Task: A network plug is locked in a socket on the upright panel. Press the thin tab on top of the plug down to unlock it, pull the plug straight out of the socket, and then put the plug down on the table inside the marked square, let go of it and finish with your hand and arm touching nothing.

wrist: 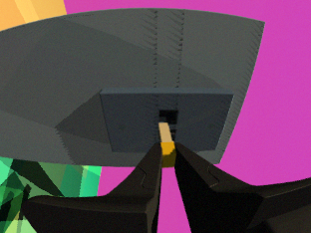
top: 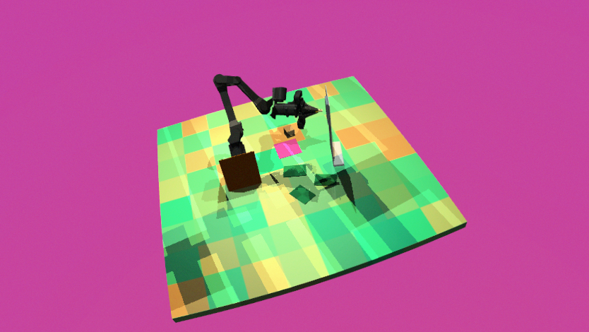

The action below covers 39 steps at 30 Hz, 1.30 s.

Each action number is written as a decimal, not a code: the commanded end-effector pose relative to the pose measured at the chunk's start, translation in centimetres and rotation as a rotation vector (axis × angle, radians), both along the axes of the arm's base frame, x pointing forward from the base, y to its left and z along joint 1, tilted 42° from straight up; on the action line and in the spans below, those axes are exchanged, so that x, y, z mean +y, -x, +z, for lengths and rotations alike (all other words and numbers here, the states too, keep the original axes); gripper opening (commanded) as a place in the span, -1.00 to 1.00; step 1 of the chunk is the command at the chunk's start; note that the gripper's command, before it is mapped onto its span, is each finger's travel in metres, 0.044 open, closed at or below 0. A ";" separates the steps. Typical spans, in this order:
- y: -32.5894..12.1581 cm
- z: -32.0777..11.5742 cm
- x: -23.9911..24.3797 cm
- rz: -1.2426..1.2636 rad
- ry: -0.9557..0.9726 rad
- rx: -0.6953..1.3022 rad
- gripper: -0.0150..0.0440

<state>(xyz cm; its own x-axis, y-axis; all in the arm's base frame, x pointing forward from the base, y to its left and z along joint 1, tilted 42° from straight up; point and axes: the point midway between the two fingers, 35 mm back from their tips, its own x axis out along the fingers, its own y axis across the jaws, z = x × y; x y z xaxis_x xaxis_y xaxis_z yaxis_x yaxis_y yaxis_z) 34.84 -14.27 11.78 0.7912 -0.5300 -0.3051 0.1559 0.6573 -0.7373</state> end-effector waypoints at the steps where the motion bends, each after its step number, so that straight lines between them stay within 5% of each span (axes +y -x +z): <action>1: 0.3 0.1 0.0 -0.004 0.002 0.001 -0.49; 39: 1.9 0.4 0.8 -0.004 0.002 0.002 -0.49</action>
